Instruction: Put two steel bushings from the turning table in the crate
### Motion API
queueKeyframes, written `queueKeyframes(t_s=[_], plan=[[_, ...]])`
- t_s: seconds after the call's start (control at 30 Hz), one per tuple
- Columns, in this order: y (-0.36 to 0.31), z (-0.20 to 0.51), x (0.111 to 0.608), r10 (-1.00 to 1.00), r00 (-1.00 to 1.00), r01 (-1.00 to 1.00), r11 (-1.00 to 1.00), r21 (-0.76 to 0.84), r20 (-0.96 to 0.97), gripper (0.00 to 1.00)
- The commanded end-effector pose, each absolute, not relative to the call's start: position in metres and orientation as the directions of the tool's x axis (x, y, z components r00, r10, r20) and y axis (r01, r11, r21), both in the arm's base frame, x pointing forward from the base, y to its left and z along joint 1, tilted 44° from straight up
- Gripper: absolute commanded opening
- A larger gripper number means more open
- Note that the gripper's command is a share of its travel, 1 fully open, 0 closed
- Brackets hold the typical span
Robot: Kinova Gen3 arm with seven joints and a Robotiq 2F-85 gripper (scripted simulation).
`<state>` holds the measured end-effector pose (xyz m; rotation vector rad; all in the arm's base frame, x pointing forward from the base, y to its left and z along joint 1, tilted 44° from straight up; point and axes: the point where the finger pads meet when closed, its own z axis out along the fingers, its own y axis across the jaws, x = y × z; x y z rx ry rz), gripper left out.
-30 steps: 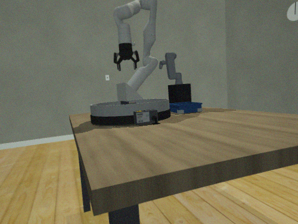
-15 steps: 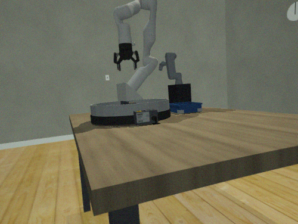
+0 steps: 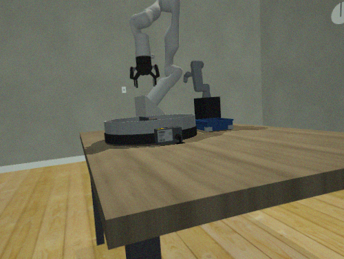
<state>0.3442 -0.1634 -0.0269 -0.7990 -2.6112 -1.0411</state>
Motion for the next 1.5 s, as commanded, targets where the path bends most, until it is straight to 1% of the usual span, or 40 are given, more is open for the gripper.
queueKeyframes(t_s=[0.0,0.23,0.4,1.47], plan=[[-0.161,-0.030,0.343,0.402,-0.827,0.562,0.599,0.571,0.392,1.00],[-0.161,-0.030,0.343,0.402,-0.827,0.562,0.599,0.571,0.392,1.00],[-0.146,-0.060,0.341,0.403,-0.827,0.562,0.598,0.571,0.393,1.00],[-0.146,-0.060,0.341,0.403,-0.827,0.562,0.599,0.570,0.392,1.00]])
